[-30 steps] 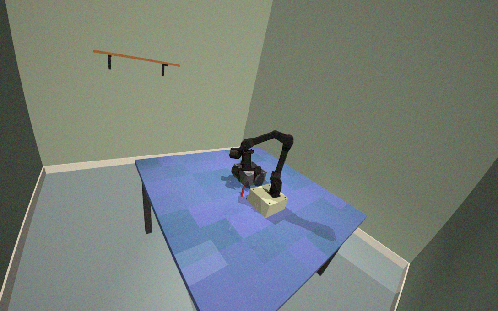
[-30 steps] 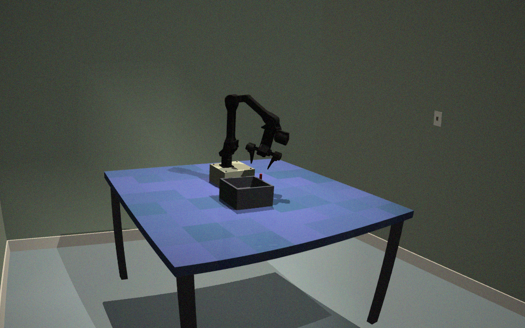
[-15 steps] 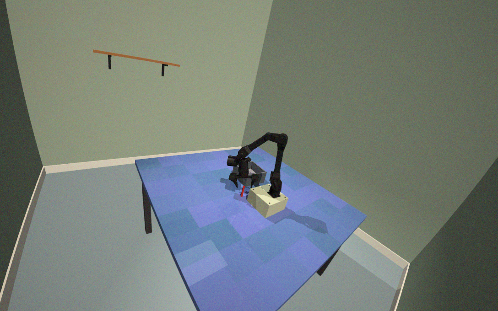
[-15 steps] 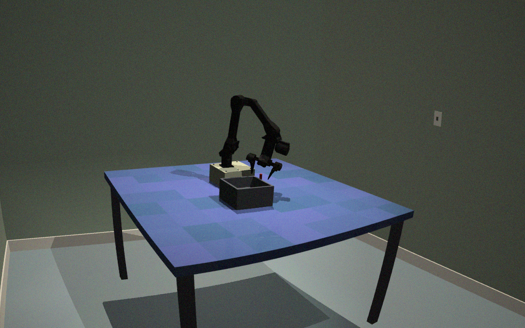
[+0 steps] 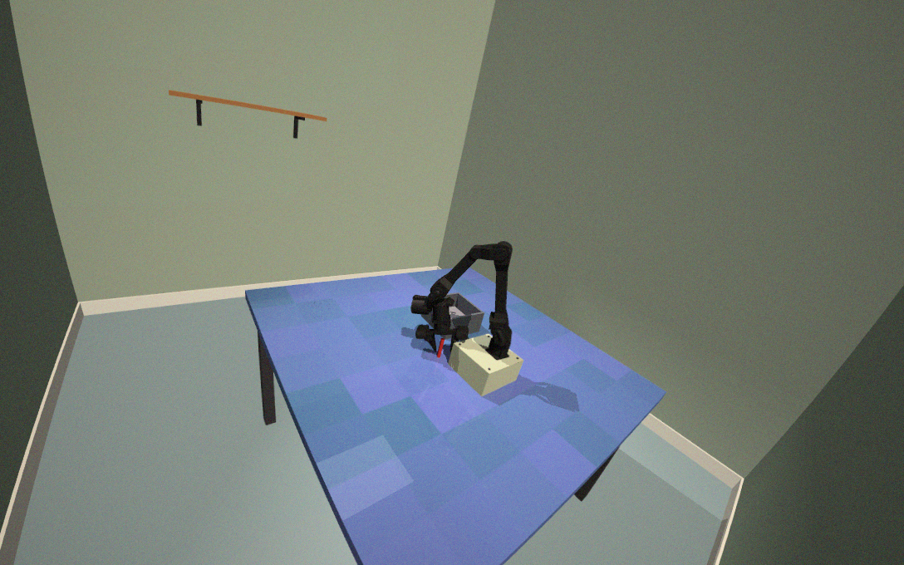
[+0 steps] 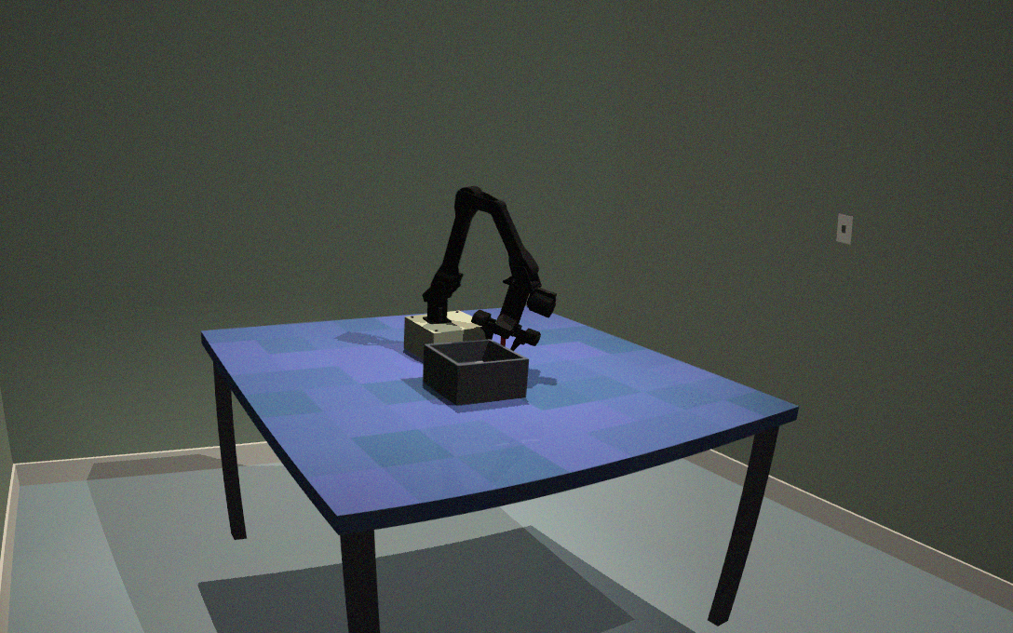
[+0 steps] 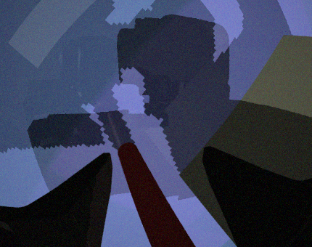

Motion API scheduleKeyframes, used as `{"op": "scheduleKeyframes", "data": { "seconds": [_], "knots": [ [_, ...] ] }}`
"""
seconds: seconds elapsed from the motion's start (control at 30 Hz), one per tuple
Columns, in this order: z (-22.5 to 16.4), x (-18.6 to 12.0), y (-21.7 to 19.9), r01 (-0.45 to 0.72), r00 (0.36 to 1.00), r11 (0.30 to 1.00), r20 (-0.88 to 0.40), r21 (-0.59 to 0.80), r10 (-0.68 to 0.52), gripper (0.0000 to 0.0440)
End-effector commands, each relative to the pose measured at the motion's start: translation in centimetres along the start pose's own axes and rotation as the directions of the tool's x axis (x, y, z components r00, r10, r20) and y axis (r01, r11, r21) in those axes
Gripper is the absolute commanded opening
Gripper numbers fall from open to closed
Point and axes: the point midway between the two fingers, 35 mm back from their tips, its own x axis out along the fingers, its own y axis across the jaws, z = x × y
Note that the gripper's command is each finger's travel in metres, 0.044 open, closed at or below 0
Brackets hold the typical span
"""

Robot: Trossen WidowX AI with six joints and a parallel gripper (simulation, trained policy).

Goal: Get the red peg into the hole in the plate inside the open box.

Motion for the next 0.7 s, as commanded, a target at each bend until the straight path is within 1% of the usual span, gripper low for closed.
{"op": "scheduleKeyframes", "data": {
  "seconds": [0.0,0.17,0.2,0.23,0.43,0.67],
  "knots": [
    [-0.1,1.0,-0.3,0.022,1.0,1.0,-0.002,0.003,-0.022,0.0153],
    [-0.4,1.7,-1.0,0.07,0.997,0.998,-0.01,-0.009,-0.07,0.0032],
    [-0.4,1.8,-1.1,0.079,0.997,0.997,-0.01,-0.013,-0.079,0.0011],
    [-0.5,1.9,-1.2,0.089,0.996,0.996,-0.01,-0.018,-0.089,0.0],
    [0.1,0.2,-0.8,0.083,0.996,0.996,0.036,-0.028,-0.082,0.0],
    [0.8,-2.5,-0.8,0.073,0.995,0.996,0.072,-0.041,-0.07,0.0]
  ]
}}
